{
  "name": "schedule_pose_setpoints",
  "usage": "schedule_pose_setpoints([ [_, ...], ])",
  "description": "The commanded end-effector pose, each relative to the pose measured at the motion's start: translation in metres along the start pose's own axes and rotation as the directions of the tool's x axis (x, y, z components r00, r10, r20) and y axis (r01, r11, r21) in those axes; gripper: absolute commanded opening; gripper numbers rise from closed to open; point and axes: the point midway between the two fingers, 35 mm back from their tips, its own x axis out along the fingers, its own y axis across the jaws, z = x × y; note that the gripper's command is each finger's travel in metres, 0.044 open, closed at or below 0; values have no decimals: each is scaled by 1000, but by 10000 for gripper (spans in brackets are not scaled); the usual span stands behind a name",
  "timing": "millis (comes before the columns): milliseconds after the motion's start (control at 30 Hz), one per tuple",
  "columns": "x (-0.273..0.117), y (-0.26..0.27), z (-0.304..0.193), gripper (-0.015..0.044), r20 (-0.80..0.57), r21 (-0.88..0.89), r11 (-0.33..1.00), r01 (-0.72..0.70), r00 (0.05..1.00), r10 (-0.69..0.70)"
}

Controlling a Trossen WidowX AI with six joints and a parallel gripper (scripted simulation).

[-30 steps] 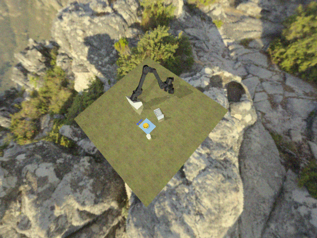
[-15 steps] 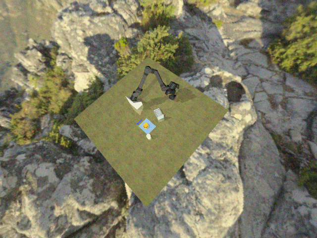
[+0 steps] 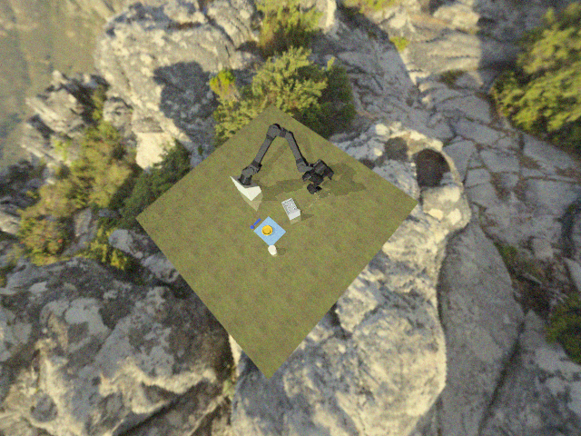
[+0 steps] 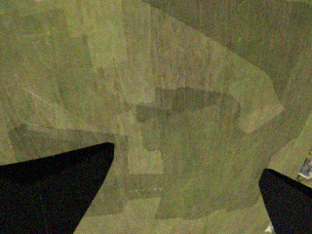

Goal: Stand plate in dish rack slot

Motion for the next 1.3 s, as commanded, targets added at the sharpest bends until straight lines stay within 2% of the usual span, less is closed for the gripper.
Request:
schedule_pose_setpoints([
  [0, -4, 16, -20, 400, -41, 96, 994, -45, 998, 50],
  [300, -28, 50, -67, 400, -132, 331, 937, -109, 978, 160],
  [600, -61, 87, -109, 400, -206, 566, 817, -113, 940, 273],
  [967, -110, 135, -147, 400, -245, 810, 585, -48, 878, 411],
  [1267, -151, 171, -162, 400, -231, 932, 359, 40, 830, 508],
])
